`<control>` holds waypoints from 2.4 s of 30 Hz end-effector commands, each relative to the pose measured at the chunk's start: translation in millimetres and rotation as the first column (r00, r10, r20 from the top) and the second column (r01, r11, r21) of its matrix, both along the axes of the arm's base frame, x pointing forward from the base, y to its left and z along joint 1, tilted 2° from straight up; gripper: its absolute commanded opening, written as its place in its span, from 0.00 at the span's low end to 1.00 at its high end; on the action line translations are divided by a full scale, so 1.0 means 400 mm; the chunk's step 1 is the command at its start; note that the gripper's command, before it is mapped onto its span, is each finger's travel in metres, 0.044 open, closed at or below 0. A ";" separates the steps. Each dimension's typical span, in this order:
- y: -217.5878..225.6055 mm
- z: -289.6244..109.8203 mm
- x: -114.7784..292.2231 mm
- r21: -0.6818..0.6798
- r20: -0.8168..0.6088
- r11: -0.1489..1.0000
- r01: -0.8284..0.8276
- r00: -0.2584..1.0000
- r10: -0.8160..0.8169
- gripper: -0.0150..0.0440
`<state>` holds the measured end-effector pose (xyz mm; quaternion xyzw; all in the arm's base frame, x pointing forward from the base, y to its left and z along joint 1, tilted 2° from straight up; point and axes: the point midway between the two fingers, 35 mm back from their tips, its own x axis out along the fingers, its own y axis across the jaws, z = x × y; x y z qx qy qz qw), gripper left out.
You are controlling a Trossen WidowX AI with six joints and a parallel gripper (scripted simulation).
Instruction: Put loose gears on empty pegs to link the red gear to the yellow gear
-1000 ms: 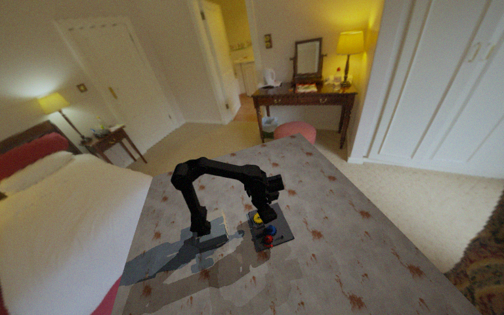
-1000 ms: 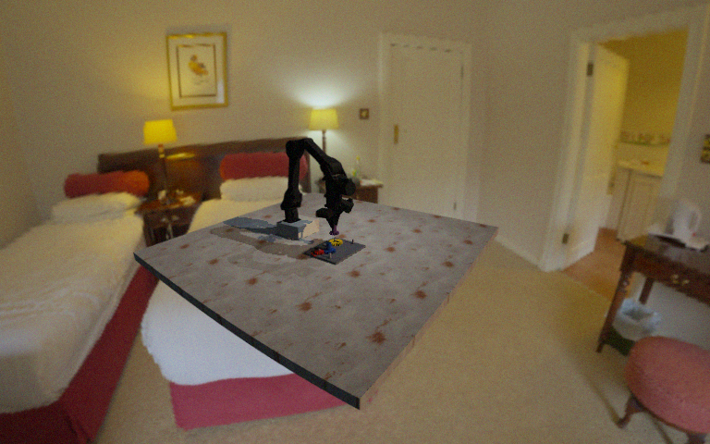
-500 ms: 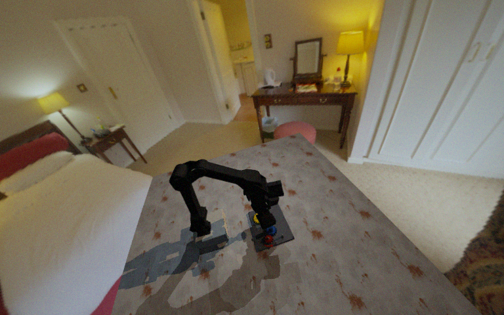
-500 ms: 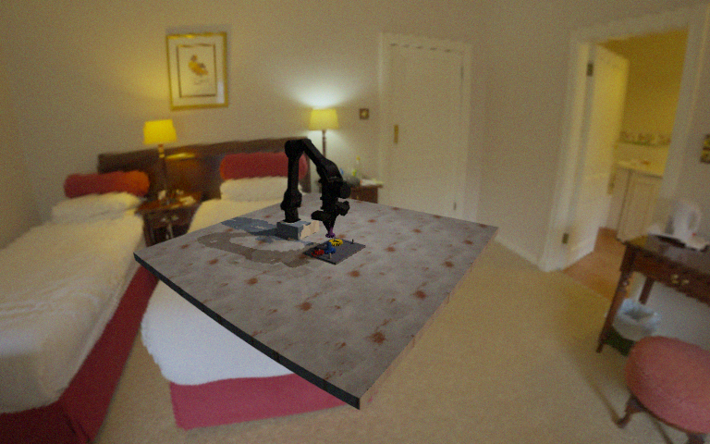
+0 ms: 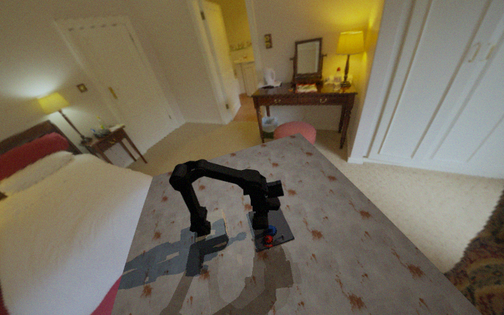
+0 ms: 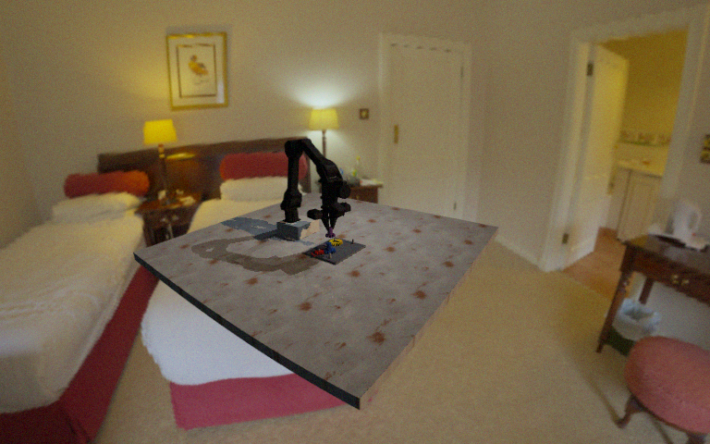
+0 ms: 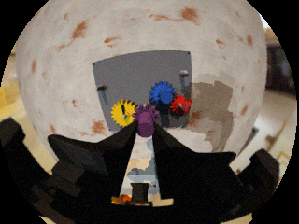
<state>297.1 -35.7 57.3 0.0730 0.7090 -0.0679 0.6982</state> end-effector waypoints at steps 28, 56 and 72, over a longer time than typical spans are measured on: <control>0.000 -0.008 -0.001 -0.011 -0.002 0.873 0.488 0.873 -0.488 0.25; 0.001 -0.109 -0.003 -0.015 -0.002 0.750 0.661 0.750 -0.661 0.25; 0.000 -0.113 -0.002 -0.015 -0.002 0.756 0.654 0.756 -0.654 0.25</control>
